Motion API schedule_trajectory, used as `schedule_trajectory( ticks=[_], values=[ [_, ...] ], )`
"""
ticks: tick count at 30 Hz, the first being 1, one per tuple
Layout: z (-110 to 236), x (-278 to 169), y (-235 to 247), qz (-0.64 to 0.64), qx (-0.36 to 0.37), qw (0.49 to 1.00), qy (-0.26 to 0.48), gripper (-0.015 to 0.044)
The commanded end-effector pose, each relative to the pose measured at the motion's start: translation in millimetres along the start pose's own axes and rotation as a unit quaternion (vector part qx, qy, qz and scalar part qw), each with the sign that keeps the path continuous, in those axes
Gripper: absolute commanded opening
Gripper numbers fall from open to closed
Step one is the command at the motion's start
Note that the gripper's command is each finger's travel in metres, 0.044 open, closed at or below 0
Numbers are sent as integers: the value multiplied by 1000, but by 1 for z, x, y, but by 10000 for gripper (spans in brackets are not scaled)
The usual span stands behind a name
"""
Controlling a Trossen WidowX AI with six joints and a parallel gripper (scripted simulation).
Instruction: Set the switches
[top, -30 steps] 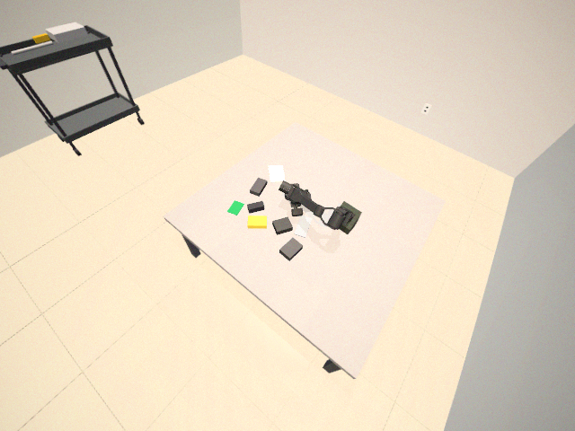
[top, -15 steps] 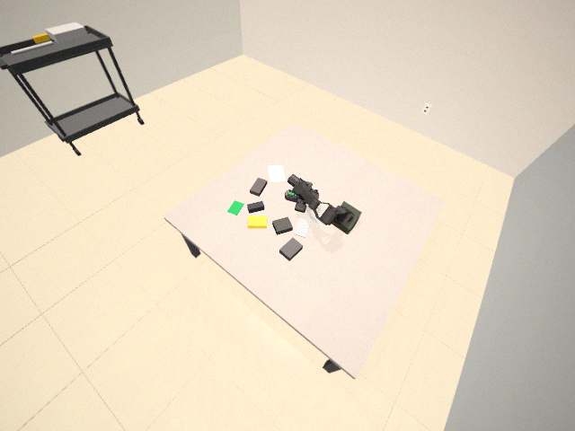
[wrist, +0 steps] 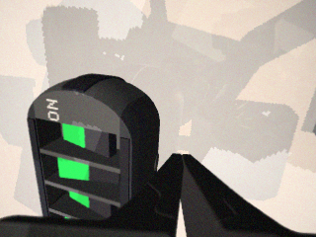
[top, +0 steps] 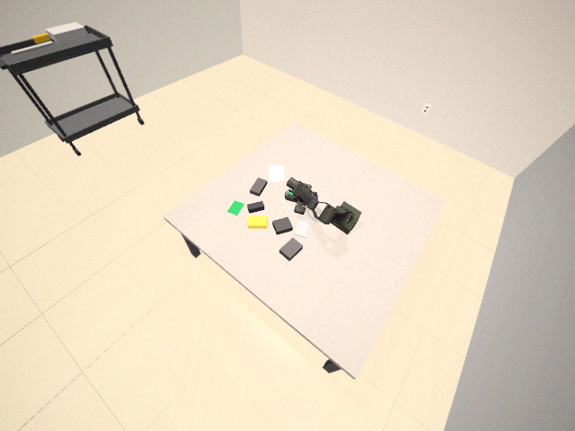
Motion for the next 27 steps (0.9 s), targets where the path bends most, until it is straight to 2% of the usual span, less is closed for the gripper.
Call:
schedule_trajectory(
  ticks=[1,16,27],
  values=[
    [-8,3,-1,-4,1,1000,-4,0],
    [-30,5,-9,-4,0,1000,-3,0],
    [-32,5,-7,-4,0,1000,-3,0]
  ],
)
Point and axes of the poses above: the point midway between the two fingers, 35 mm back from their tips, its own z axis back along the fingers, its own y axis across the jaws, x = y × z, the point moved 3 cm from there along z, back along the fingers, and after that the axes turned 9 degrees about -z, right-handed, at the moved point
